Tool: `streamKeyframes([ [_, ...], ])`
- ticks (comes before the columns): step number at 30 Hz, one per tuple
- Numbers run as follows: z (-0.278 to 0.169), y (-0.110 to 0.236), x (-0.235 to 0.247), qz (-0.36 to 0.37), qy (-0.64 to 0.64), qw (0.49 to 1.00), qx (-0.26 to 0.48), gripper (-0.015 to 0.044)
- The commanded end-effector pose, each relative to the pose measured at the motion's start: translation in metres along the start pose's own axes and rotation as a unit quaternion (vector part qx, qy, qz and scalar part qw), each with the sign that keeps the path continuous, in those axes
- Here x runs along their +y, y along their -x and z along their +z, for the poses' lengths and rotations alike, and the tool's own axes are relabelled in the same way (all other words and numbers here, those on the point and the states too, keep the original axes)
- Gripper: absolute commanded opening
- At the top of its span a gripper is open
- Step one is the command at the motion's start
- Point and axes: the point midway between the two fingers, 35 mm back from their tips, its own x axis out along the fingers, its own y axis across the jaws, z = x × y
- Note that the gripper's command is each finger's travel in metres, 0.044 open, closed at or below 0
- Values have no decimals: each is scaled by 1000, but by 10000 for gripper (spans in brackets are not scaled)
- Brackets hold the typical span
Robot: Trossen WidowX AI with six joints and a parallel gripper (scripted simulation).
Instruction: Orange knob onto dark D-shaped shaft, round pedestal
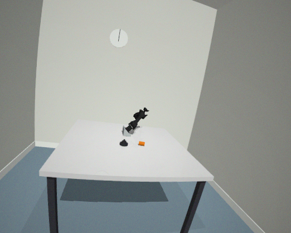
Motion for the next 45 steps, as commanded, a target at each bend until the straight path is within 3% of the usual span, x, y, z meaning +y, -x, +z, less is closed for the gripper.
streamKeyframes([
  [1, -1, -1, 0, 0, 0, 1000, 0, 426],
  [5, -24, -22, 3, 0, -3, 1000, 5, 440],
  [10, -86, -69, 5, 1, -12, 1000, 17, 440],
  [18, -203, -128, -7, 11, -30, 999, 41, 440],
  [25, -321, -154, -30, 23, -56, 995, 82, 440],
  [36, -510, -144, -102, 4, -76, 982, 170, 440],
  [45, -664, -73, -157, 30, -103, 951, 289, 440],
])
